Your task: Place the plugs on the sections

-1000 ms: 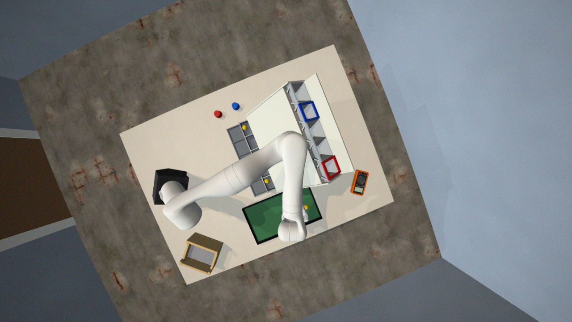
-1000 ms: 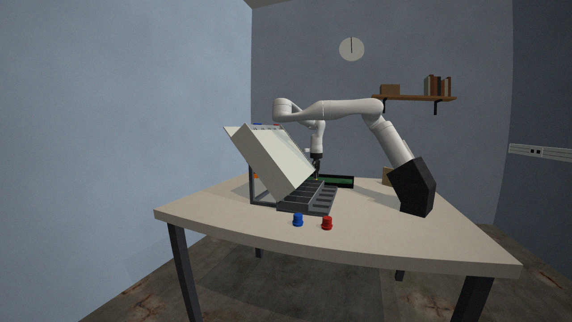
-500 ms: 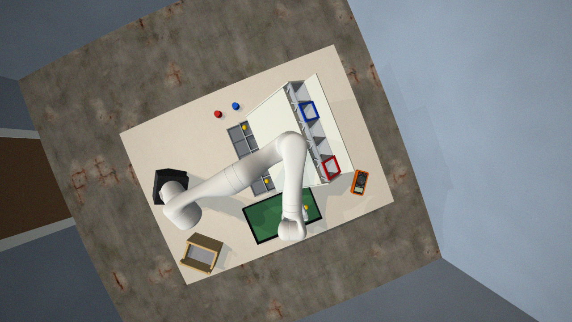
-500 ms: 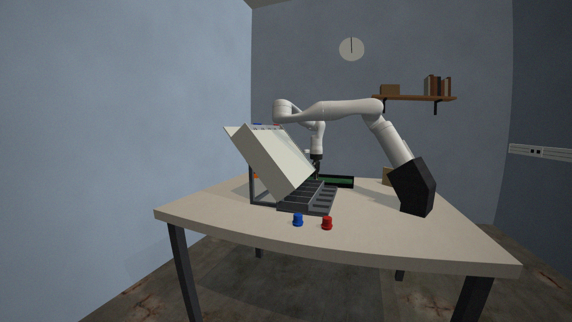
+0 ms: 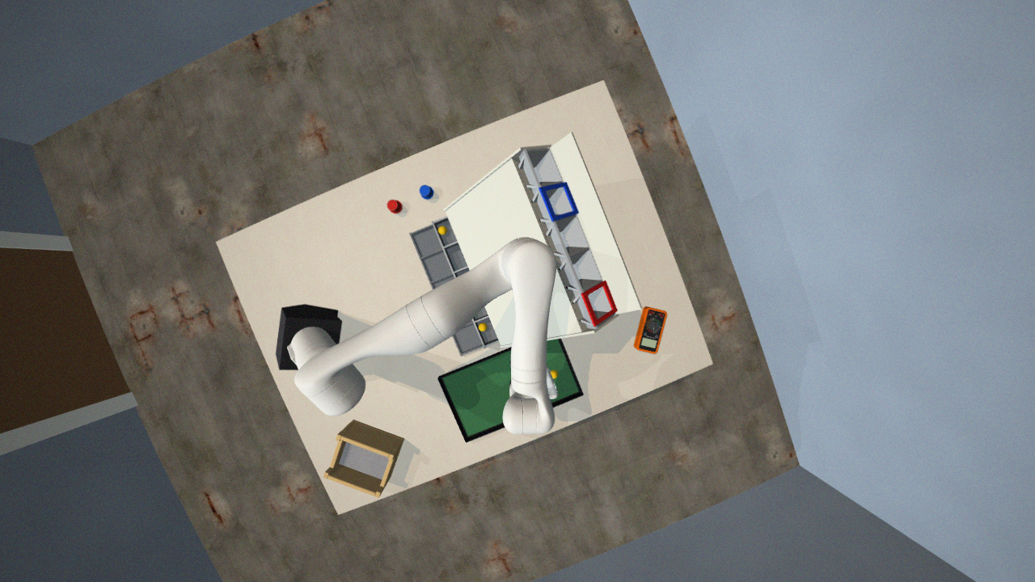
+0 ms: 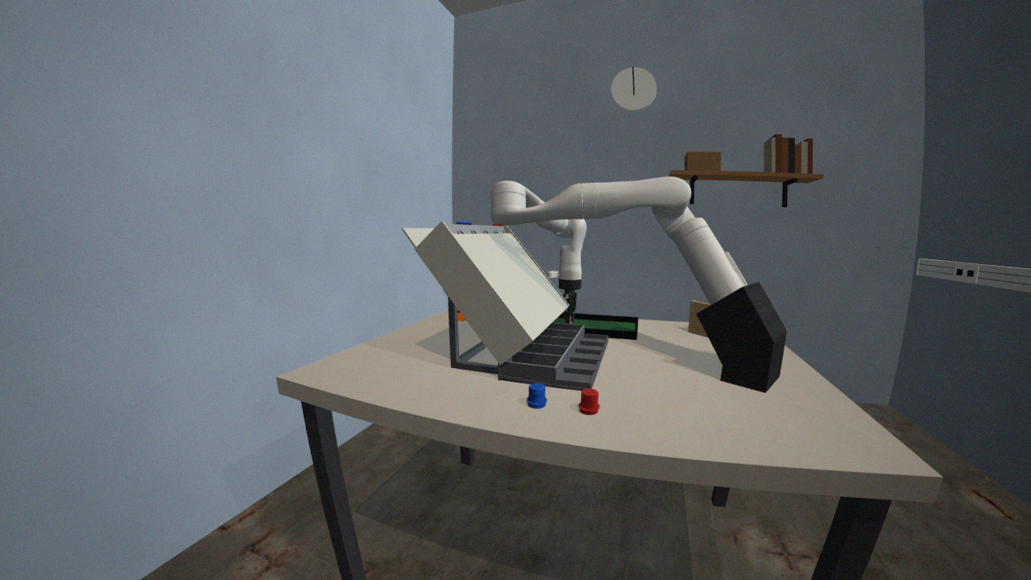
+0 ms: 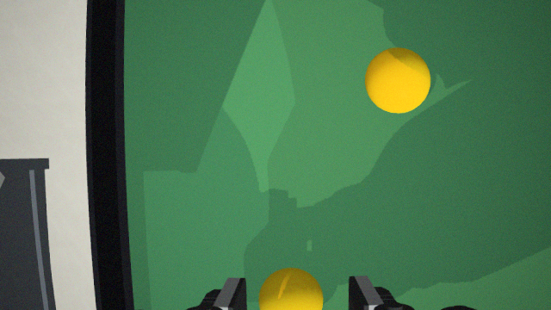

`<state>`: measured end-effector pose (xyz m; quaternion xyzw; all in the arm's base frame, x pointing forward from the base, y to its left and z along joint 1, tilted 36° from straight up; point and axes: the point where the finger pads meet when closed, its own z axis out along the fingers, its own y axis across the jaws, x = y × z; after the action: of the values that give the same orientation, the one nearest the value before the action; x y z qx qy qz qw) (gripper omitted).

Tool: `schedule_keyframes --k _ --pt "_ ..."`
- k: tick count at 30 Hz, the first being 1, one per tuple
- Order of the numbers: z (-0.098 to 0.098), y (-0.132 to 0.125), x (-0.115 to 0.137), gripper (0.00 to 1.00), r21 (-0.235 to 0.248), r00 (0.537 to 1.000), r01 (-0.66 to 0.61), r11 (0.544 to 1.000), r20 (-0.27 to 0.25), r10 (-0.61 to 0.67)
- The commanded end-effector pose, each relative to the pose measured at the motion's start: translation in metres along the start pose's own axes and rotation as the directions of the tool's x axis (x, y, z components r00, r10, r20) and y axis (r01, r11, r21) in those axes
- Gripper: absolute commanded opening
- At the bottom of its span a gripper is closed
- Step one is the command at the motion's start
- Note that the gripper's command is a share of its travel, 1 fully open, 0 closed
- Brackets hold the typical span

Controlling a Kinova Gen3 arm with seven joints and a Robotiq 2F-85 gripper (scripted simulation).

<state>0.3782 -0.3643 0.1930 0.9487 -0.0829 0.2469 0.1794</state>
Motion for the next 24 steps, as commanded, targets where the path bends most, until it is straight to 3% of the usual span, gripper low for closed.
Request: schedule_keyframes --k 1,24 --pt "0.0015 0.004 0.0008 0.5 -0.01 1.0 0.007 1.0 -0.002 -0.007" --pt "0.0045 0.0038 0.0007 0.5 -0.008 1.0 0.006 1.0 -0.002 -0.006"
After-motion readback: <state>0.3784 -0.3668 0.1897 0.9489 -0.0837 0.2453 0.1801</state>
